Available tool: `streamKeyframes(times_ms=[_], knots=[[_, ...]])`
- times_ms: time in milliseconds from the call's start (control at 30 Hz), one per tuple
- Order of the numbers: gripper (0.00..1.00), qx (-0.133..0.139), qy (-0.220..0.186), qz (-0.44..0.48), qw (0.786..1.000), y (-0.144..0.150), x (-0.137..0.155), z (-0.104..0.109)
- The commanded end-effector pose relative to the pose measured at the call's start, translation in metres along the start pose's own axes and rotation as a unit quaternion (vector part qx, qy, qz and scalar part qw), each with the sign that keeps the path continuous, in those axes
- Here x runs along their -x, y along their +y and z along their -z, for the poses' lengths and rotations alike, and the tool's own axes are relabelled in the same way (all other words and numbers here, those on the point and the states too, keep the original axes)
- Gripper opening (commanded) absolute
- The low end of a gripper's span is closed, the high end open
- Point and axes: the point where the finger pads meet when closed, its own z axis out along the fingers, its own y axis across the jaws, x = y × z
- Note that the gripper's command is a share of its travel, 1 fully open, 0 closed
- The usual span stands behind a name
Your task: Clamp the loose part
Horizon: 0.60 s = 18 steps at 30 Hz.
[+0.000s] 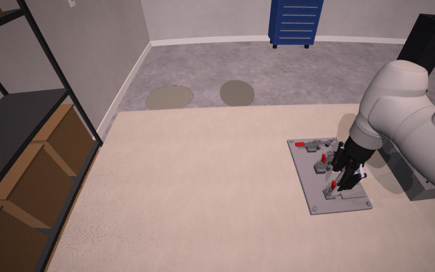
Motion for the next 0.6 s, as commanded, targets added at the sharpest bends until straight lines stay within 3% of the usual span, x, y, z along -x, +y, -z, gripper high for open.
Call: streamKeyframes(times_ms=[0,367,400,567], knots=[[0.35,0.0,0.0,0.0,1.0,0.0,0.0,0.0],[0.35,0.0,0.0,0.0,1.0,0.0,0.0,0.0],[0.1,0.0,0.0,0.0,1.0,0.0,0.0,0.0],[0.1,0.0,0.0,0.0,1.0,0.0,0.0,0.0]])
